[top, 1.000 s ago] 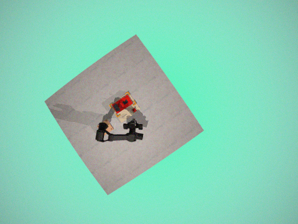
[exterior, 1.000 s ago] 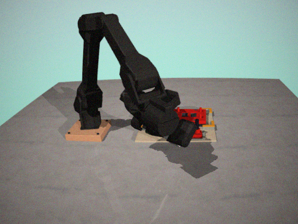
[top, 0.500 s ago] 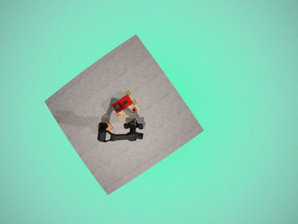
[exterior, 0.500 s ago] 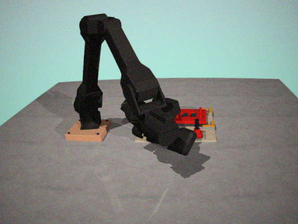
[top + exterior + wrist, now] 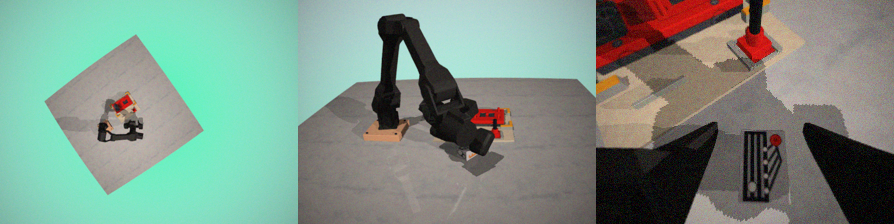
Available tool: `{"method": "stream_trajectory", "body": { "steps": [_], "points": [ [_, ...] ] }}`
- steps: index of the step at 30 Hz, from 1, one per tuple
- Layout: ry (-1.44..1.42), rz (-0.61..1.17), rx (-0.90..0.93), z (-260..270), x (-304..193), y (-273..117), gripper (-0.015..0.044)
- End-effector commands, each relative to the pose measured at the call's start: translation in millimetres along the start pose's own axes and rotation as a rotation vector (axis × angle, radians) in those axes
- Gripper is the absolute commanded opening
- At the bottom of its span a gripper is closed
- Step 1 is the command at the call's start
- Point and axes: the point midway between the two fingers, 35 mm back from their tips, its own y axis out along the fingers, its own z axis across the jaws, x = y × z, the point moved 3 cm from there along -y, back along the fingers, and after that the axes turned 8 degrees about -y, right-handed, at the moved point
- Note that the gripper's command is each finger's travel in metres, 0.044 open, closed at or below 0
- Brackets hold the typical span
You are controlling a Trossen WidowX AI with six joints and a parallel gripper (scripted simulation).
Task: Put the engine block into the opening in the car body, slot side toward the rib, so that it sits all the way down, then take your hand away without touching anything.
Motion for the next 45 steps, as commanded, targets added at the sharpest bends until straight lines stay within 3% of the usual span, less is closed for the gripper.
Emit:
{"method": "stream_trajectory", "body": {
  "steps": [1, 6, 17, 38, 45],
  "points": [
    [0.0, 0.001, 0.0, 0.0, -0.2, 0.1, 0.044],
    [-0.002, 0.005, 0.003, -0.2, 0.1, -2.0, 0.044],
    [-0.003, 0.011, 0.005, -0.4, -1.6, -44.3, 0.044],
    [0.004, 0.01, -0.001, -1.2, -1.7, -41.6, 0.044],
    [0.216, 0.057, 0.02, -1.2, 1.4, -39.3, 0.044]
  ]
}}
